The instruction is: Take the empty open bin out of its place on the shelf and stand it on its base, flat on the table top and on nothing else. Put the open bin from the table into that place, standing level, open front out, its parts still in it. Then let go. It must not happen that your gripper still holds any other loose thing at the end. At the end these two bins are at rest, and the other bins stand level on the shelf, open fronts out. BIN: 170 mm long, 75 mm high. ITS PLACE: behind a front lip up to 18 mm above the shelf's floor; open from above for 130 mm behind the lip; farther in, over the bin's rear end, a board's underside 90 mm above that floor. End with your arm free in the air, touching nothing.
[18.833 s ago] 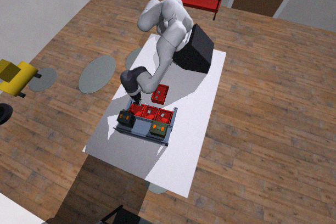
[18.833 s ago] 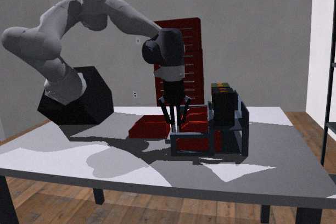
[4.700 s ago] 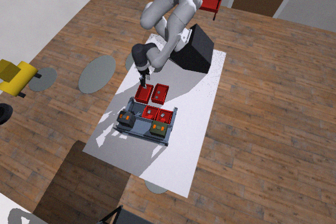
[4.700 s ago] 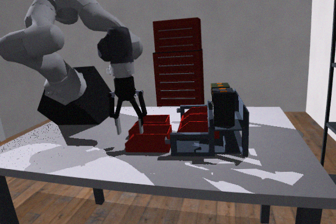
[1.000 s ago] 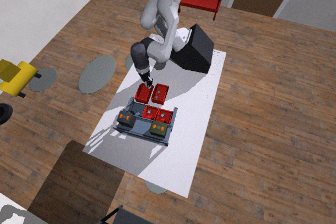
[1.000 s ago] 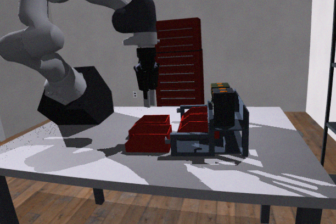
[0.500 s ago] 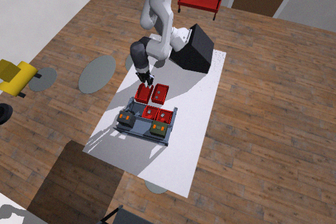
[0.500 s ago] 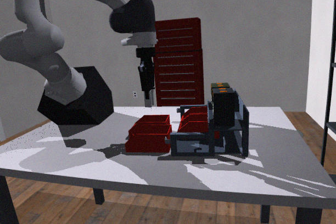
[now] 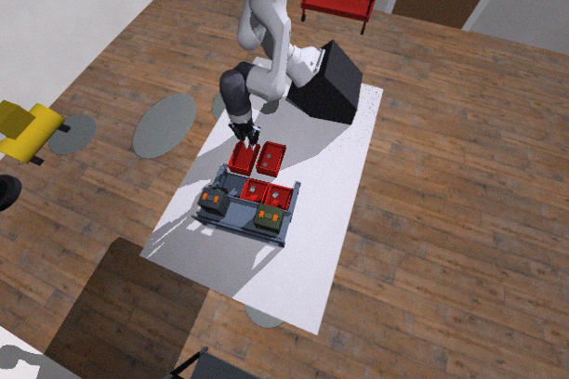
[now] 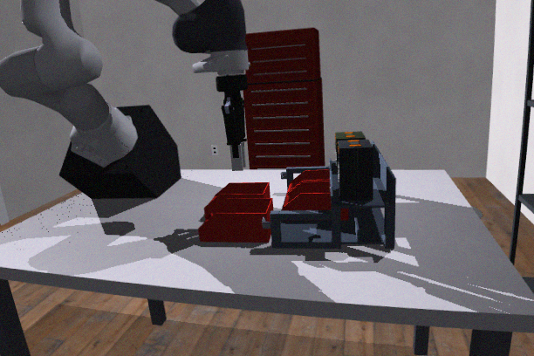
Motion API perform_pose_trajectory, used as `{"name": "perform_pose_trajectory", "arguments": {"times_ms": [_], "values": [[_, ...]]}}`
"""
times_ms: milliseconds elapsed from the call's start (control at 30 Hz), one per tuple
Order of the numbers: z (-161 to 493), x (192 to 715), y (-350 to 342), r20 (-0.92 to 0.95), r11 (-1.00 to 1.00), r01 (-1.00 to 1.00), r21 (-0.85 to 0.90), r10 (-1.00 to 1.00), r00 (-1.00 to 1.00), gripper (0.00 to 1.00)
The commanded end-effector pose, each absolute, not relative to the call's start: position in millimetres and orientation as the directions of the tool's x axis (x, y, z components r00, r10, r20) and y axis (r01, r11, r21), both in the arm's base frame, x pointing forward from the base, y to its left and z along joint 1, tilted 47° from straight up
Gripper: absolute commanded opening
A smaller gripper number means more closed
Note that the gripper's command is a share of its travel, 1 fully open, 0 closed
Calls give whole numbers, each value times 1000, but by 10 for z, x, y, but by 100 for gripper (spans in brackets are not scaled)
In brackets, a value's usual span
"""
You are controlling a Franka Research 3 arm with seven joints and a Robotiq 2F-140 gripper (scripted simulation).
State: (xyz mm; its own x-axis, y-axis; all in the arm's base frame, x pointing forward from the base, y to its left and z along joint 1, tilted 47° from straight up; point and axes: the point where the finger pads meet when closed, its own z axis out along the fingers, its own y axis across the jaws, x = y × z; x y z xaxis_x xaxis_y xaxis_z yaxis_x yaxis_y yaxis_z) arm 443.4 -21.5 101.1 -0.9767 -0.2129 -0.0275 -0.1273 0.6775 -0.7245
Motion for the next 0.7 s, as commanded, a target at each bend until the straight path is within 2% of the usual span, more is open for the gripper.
{"name": "perform_pose_trajectory", "arguments": {"times_ms": [0, 667], "values": [[1013, 4439, -234, -14, 671, -147, -727, -228, -974, 15], [833, 4485, -420, -14, 671, -147, -727, -228, -974, 15]]}}
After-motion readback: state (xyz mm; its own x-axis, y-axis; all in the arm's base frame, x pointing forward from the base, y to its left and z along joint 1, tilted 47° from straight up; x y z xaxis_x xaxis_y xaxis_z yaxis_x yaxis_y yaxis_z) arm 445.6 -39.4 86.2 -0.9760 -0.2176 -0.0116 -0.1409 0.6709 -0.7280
